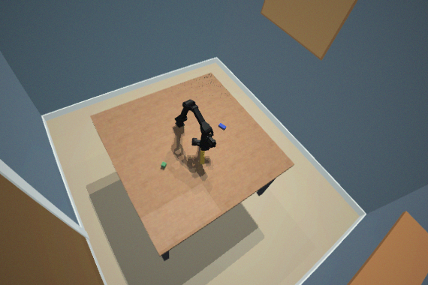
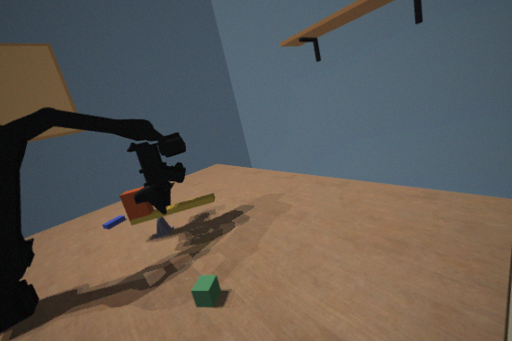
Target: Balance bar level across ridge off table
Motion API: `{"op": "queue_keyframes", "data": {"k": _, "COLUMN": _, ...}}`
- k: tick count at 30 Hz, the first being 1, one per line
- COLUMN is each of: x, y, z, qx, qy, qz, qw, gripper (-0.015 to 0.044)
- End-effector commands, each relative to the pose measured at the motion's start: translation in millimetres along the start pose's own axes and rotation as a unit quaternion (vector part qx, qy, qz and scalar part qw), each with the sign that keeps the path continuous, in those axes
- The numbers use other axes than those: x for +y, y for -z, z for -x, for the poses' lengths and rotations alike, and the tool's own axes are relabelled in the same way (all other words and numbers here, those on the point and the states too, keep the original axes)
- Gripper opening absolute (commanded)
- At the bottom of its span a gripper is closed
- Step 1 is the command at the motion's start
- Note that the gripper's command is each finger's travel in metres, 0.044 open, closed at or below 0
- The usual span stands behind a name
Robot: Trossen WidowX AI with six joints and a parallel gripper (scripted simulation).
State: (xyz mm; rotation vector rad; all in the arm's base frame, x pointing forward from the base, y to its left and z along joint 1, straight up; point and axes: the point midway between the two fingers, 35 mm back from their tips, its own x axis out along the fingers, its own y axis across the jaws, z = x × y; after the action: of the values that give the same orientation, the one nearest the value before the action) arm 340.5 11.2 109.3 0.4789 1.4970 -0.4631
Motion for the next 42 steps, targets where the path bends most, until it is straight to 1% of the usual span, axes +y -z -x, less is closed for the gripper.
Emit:
{"op": "queue_keyframes", "data": {"k": 1, "x": -0.2, "y": -1.0, "z": 0.3, "qx": -0.003, "qy": -0.001, "qz": 0.001, "qw": 1.000, "gripper": 0.0000}}
{"op": "queue_keyframes", "data": {"k": 42, "x": -0.4, "y": -0.8, "z": -3.5, "qx": -0.003, "qy": -0.001, "qz": 0.001, "qw": 1.000, "gripper": 0.0000}}
